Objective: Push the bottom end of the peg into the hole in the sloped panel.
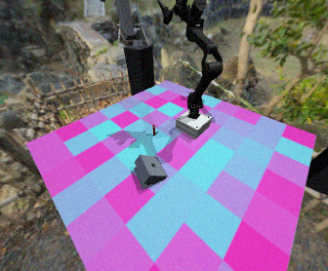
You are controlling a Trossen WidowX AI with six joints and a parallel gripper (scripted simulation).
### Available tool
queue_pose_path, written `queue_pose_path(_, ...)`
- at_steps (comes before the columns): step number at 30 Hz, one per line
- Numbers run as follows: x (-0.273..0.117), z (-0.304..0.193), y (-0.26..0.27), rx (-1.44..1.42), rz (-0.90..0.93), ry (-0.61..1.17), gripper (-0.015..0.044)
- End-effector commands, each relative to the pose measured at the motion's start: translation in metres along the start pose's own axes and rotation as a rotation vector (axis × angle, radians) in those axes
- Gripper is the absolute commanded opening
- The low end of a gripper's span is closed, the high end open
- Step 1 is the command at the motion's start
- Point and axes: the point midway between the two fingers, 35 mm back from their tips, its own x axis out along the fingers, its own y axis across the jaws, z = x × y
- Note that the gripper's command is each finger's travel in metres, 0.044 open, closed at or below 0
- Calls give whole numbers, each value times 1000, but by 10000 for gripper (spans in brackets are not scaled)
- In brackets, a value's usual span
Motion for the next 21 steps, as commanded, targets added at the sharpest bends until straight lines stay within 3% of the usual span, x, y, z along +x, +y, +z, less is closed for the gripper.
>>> queue_pose_path(1,6,-17,11,75,12,29,440)
queue_pose_path(21,29,-61,85,379,157,136,440)
